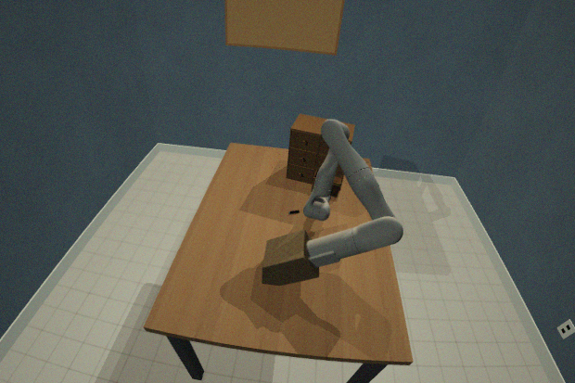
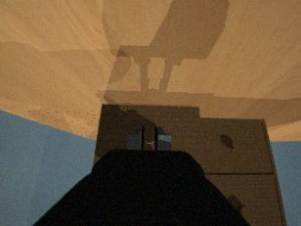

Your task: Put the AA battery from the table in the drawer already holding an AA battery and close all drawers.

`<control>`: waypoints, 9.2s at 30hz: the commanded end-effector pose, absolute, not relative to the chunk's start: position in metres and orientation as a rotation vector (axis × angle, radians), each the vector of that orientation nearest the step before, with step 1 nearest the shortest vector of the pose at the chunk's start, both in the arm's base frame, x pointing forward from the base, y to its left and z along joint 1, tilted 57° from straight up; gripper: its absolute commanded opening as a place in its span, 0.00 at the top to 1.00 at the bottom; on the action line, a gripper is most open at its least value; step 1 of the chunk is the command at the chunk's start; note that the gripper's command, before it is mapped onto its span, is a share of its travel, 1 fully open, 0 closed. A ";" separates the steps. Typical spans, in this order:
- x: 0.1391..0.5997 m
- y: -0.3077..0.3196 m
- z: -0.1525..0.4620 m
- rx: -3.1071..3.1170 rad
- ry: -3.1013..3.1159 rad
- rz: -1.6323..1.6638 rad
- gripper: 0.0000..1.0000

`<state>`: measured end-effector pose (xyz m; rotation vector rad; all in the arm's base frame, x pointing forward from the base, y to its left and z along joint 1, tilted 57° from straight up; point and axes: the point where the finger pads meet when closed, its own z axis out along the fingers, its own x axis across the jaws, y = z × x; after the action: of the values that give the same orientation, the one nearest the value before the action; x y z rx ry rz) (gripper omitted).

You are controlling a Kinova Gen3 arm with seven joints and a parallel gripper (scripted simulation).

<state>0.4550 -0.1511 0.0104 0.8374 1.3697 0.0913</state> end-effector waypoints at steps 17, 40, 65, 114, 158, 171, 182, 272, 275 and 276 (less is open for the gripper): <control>0.454 -0.151 0.010 0.838 1.371 0.091 0.63; 0.454 -0.151 0.010 0.838 1.371 0.091 0.57; 0.452 -0.150 0.010 0.838 1.370 0.091 0.33; 0.385 -0.106 0.018 0.838 1.371 0.091 0.33; 0.357 -0.061 0.038 0.939 1.386 0.008 0.33; 0.347 -0.044 0.046 1.110 1.405 -0.138 0.33; 0.333 -0.022 0.056 1.342 1.415 -0.346 0.33; 0.303 0.027 0.077 1.824 1.361 -0.824 0.33; 0.303 0.027 0.077 1.824 1.361 -0.824 0.33; 0.303 0.027 0.077 1.824 1.361 -0.824 0.33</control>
<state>0.3033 0.0261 0.0771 1.8238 1.3599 -0.8260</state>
